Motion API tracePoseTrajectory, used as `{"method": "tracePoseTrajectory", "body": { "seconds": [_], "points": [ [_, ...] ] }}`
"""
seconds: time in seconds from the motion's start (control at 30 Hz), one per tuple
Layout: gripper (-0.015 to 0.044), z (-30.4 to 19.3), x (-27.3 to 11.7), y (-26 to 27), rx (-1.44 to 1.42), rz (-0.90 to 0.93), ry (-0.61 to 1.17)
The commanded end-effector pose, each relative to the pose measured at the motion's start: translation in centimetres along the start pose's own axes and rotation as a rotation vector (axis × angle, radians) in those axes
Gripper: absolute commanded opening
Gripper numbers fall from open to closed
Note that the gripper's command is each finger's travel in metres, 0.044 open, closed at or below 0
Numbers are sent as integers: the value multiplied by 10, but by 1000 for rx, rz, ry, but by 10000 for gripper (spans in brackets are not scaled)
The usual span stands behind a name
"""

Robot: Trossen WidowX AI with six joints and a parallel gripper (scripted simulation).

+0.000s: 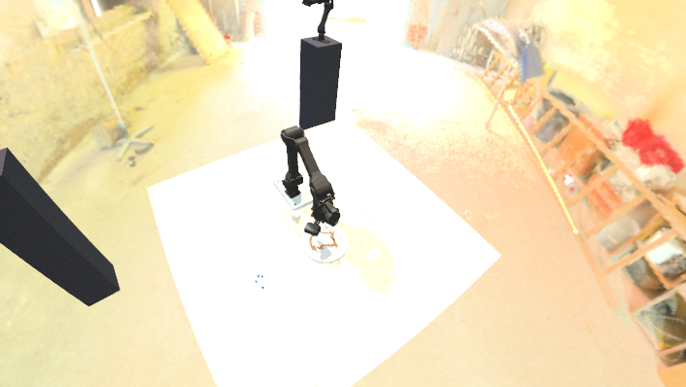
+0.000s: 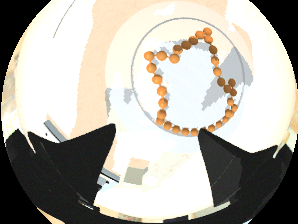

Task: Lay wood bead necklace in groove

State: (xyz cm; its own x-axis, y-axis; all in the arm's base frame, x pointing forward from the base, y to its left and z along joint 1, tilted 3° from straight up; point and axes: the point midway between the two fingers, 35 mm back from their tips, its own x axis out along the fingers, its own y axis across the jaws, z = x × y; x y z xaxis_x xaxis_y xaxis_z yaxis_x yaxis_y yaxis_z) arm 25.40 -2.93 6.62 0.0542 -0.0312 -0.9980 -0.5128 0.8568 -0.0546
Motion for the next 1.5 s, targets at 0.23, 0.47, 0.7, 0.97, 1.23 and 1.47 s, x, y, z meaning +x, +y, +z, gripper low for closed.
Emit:
{"method": "tracePoseTrajectory", "body": {
  "seconds": [0.23, 0.47, 0.7, 0.97, 1.23, 1.47],
  "points": [
    [120, 8, -3, -2, 40, -10, -17],
    [120, 10, -7, -4, 34, -16, -24],
    [120, 9, 5, -4, 37, -13, -21],
    [120, 9, 18, -3, 39, -11, -18],
    [94, 9, 20, -4, 36, -13, -19],
    [0, 9, 20, -4, 36, -13, -19]
  ]
}}
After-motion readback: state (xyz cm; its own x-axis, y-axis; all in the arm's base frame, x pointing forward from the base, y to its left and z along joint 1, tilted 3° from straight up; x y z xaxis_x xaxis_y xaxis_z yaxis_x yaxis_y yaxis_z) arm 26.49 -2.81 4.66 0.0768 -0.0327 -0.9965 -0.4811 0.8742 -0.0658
